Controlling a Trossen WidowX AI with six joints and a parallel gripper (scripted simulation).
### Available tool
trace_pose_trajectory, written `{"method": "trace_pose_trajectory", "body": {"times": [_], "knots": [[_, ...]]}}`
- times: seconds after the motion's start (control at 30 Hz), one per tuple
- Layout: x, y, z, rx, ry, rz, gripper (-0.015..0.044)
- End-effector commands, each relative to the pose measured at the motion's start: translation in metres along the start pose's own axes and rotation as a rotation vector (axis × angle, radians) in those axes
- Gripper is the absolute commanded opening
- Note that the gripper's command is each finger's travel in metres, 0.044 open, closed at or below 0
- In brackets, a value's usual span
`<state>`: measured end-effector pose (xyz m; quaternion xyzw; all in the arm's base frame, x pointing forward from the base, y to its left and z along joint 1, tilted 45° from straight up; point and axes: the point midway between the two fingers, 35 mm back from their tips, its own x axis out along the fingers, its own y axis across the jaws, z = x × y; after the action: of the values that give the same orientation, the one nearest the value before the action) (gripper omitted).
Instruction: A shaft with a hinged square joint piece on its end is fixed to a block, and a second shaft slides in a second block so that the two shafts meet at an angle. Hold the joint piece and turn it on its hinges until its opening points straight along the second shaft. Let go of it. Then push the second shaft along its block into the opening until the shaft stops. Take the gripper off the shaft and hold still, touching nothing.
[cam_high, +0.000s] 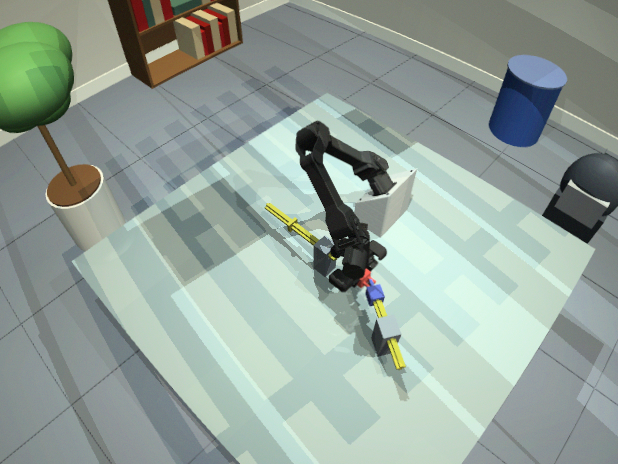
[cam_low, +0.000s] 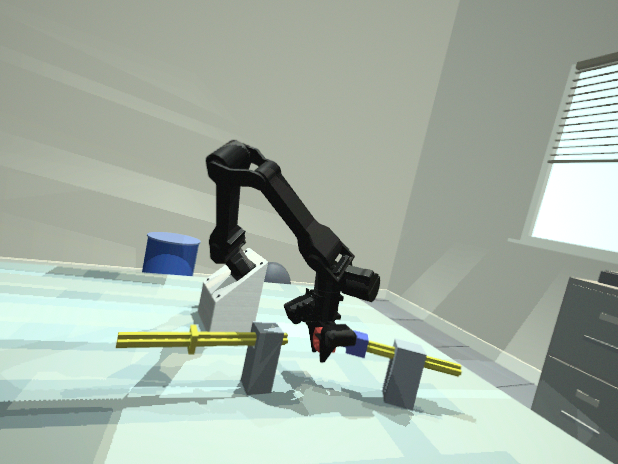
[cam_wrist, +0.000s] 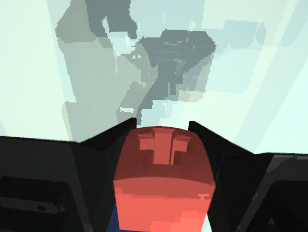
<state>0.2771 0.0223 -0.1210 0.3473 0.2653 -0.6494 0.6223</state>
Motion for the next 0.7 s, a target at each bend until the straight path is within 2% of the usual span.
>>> {"method": "trace_pose_trajectory", "body": {"times": [0.0,0.67], "knots": [[0.0000,0.0000,0.0000,0.000,0.000,0.000,0.0000],[-0.0052,0.0027,0.0000,-0.044,-0.089,0.000,0.0000]]}}
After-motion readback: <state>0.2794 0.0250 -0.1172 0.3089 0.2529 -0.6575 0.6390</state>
